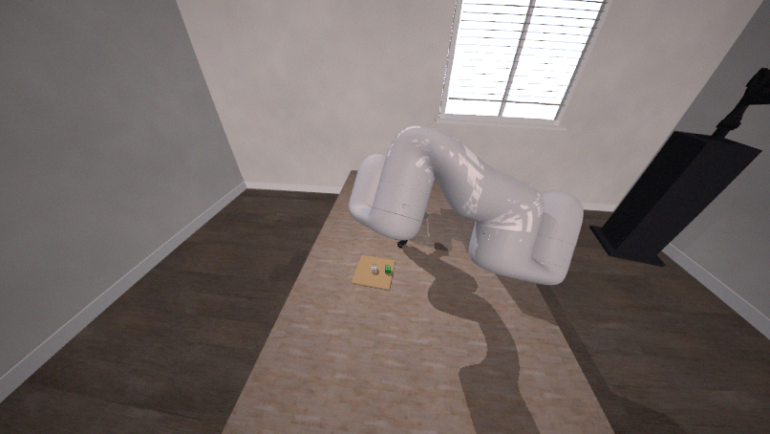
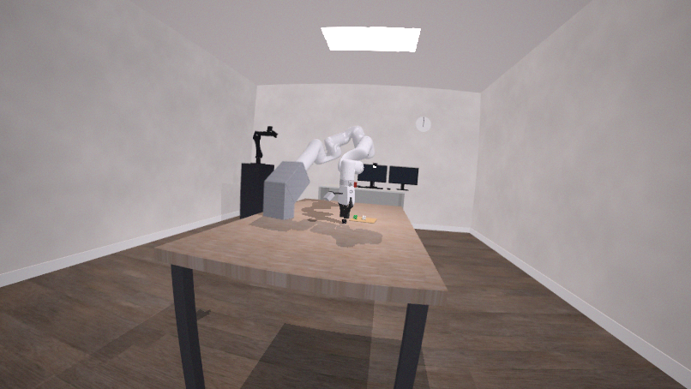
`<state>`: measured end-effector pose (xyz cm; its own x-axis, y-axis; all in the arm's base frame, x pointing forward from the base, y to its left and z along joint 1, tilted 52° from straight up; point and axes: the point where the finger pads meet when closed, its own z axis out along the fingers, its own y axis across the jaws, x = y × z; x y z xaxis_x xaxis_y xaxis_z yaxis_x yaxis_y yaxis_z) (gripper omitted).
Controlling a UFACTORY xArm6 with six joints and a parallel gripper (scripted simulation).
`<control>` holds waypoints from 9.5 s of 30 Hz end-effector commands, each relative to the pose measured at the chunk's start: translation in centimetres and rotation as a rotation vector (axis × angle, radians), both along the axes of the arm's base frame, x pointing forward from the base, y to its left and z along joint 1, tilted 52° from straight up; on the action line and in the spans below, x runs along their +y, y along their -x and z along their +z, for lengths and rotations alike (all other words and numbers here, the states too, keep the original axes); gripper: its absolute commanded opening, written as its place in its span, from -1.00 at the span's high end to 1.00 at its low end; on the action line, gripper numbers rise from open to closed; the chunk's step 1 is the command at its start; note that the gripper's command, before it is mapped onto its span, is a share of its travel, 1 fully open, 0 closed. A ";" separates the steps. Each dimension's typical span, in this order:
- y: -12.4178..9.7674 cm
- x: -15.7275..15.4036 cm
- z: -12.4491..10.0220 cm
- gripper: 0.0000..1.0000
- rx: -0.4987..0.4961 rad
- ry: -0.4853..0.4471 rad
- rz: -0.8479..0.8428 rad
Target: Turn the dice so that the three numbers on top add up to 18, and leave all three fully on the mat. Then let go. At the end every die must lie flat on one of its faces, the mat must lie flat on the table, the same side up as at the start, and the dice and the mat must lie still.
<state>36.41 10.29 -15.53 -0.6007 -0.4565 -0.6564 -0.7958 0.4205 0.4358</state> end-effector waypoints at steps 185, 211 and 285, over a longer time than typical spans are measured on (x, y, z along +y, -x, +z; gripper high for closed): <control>-0.4 2.1 -1.7 0.69 -0.002 0.001 -0.002; -0.1 -1.4 1.0 0.69 -0.002 0.001 -0.002; -10.2 4.5 18.9 0.69 0.524 -0.052 -0.415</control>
